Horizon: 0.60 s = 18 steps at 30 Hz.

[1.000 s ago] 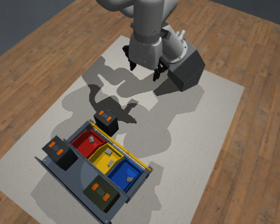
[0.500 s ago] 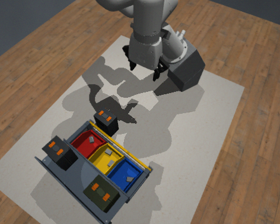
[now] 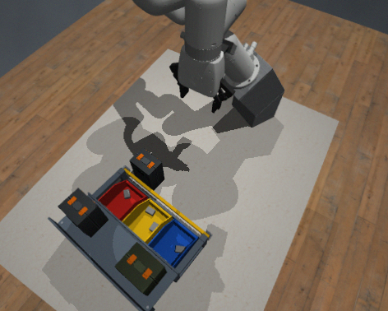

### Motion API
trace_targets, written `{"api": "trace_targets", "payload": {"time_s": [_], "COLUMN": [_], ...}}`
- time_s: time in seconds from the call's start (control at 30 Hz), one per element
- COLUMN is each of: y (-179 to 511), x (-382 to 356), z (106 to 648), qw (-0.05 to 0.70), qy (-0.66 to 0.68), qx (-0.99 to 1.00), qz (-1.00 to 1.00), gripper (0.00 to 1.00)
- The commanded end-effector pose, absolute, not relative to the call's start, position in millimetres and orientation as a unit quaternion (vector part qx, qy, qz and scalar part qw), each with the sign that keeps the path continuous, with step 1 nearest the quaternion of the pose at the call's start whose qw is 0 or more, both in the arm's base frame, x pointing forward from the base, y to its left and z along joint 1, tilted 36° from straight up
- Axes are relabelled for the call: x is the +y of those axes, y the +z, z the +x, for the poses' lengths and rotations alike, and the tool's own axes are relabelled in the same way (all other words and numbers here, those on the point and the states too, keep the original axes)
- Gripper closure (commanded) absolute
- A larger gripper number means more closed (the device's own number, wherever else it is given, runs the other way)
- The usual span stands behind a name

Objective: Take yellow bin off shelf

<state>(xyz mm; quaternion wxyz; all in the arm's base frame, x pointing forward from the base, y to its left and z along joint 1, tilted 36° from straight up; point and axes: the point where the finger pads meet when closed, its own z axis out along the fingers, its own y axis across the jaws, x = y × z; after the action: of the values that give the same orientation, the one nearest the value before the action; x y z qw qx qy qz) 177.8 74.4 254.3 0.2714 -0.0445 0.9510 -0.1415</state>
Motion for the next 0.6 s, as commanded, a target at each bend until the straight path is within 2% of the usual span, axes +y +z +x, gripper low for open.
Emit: {"api": "trace_targets", "payload": {"time_s": [0.0,0.1,0.13,0.27,0.57], "y": [263,263,257,263,263], "x": [26,26,65,26,26], "z": [157,157,174,157,157], "qw": [0.277,0.277,0.273,0.277,0.277], "qy": [-0.136,-0.136,-0.140,-0.136,-0.136], "qx": [0.950,0.950,0.951,0.950,0.950], "qz": [-0.046,-0.046,-0.045,-0.046,-0.046], "gripper": [0.00,0.00,0.00,0.00,0.00]}}
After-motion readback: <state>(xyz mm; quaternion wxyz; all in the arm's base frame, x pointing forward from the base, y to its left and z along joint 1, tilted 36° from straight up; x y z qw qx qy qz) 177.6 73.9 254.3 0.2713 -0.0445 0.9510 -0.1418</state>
